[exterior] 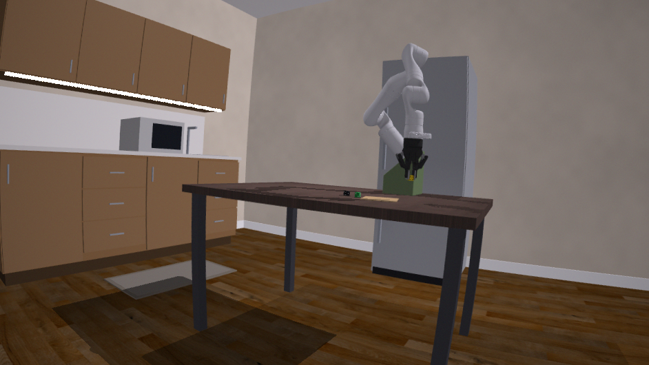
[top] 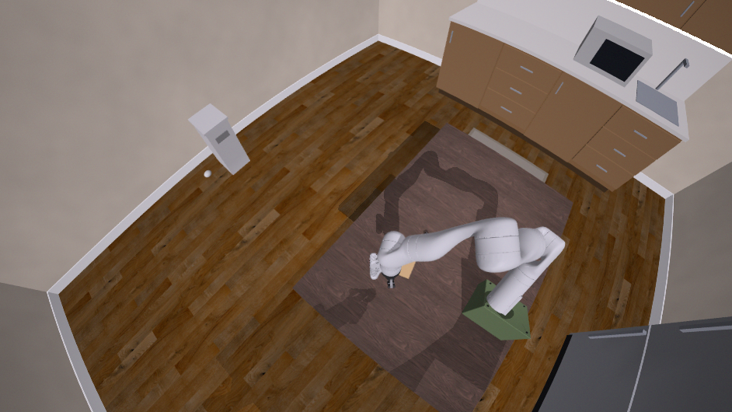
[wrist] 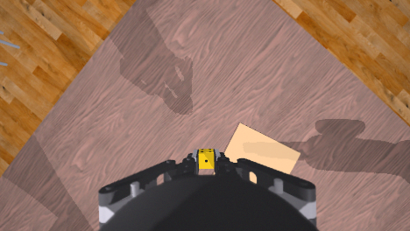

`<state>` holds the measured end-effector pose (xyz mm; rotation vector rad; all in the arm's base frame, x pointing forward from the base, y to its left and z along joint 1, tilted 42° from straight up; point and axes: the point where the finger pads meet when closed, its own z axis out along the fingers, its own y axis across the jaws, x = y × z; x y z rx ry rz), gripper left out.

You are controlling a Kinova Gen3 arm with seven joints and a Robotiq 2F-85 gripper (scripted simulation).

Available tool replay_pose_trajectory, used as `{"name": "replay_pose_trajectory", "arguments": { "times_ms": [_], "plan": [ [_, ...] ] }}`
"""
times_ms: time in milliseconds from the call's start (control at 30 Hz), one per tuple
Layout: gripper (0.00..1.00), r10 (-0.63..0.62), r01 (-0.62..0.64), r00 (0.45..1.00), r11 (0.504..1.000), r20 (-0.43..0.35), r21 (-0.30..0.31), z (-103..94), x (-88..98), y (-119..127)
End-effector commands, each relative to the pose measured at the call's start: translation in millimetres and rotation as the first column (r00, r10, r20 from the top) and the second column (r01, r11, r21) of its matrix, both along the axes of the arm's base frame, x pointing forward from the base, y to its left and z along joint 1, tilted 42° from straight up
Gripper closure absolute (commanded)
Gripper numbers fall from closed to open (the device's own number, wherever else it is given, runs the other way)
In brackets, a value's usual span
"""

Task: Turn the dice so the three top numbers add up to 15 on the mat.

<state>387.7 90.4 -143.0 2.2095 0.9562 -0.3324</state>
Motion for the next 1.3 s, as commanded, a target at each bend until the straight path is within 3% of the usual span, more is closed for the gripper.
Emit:
{"name": "replay_pose_trajectory", "arguments": {
  "times_ms": [0, 67, 300, 533, 1267],
  "plan": [
    [0.85, -0.030, 0.030, 0.998, 1.000, 0.047, 0.001, -2.7, 3.0, 4.3],
    [0.85, -0.030, 0.030, 0.998, 1.000, 0.047, 0.001, -2.7, 3.0, 4.3],
    [0.85, -0.144, 0.139, 0.975, 0.989, 0.171, 0.041, -6.5, 10.2, 13.9],
    [0.85, -0.210, 0.199, 0.948, 0.977, 0.238, 0.072, -8.7, 14.7, 20.0],
    [0.85, -0.239, 0.223, 0.934, 0.971, 0.267, 0.088, -9.7, 16.7, 22.9]
  ]
}}
